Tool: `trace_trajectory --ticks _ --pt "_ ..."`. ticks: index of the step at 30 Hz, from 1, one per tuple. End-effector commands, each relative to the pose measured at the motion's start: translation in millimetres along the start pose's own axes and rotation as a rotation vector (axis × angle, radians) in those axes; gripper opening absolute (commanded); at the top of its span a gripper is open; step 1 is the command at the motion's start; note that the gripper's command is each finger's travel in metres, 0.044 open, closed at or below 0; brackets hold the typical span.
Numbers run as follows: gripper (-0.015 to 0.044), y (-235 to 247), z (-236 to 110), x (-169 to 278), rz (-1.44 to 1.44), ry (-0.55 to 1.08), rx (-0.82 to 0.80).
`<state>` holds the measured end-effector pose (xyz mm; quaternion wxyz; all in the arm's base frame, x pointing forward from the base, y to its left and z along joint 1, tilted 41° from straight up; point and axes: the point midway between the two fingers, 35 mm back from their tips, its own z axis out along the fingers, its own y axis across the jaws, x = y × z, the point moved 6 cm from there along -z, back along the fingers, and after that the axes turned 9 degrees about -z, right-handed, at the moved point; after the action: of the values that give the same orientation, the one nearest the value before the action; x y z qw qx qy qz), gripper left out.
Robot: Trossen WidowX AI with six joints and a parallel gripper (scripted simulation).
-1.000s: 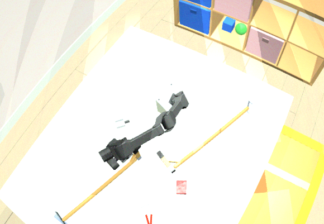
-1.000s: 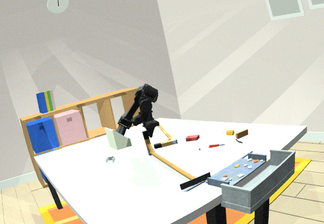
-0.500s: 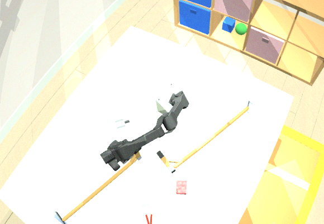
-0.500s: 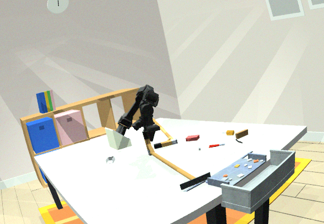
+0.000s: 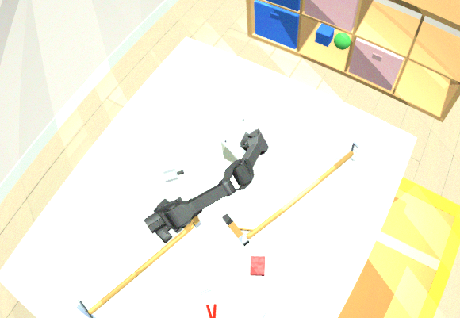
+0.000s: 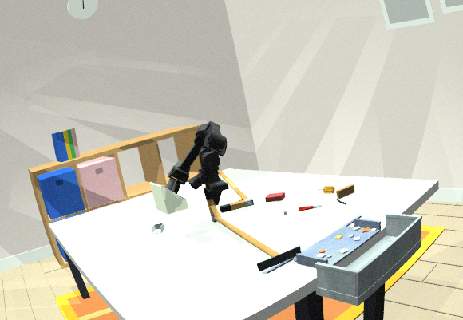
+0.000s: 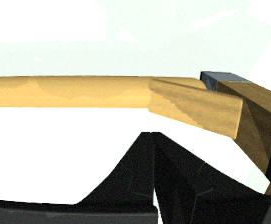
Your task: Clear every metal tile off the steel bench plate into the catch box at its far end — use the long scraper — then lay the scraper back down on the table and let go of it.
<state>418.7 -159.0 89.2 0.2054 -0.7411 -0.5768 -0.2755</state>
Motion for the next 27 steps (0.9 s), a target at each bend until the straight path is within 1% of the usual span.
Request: trace_trajectory --ticks 1,27 --pt "0.0000 -3.6 -0.4 0.9 0.008 0.006 -0.001" --pt "0.0000 -21.7 -2.5 4.8 0.009 0.006 0.000"
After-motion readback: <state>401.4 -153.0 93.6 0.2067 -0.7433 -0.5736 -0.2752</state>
